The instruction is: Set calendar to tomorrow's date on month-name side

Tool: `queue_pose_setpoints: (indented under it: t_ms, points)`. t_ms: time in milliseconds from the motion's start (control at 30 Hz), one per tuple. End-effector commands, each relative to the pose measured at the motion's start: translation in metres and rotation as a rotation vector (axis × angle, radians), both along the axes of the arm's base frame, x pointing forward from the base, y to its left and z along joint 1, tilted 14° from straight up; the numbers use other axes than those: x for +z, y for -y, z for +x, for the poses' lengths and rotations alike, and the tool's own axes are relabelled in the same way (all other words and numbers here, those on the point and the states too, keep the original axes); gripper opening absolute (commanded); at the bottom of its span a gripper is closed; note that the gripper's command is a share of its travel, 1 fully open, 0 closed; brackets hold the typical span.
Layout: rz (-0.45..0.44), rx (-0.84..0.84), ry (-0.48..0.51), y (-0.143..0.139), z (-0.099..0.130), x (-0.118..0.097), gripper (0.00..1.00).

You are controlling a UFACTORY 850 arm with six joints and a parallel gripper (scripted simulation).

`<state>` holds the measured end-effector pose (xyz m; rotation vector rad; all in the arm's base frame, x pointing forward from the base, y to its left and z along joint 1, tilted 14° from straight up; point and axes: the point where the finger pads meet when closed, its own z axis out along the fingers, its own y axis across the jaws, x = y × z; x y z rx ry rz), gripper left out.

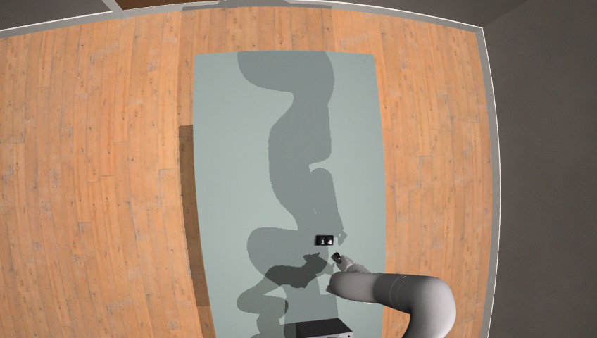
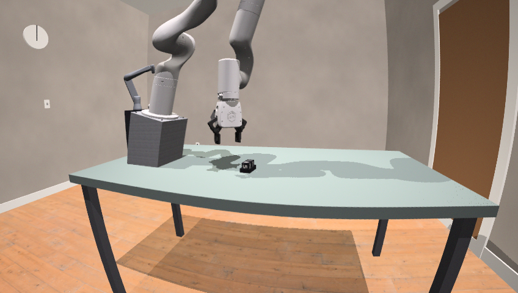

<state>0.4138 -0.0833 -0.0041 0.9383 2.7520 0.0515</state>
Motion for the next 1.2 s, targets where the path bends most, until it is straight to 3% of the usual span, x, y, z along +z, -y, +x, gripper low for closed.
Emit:
queue_pose_setpoints:
  t_ms: [0,800,1167]
  points:
    - [0.070,-0.147,0.016,0.003,-0.004,-0.002,1.00]
    - [0.228,-0.792,0.031,0.014,-0.023,-0.010,1.00]
    - [0.244,-0.855,0.032,0.015,-0.025,-0.010,1.00]
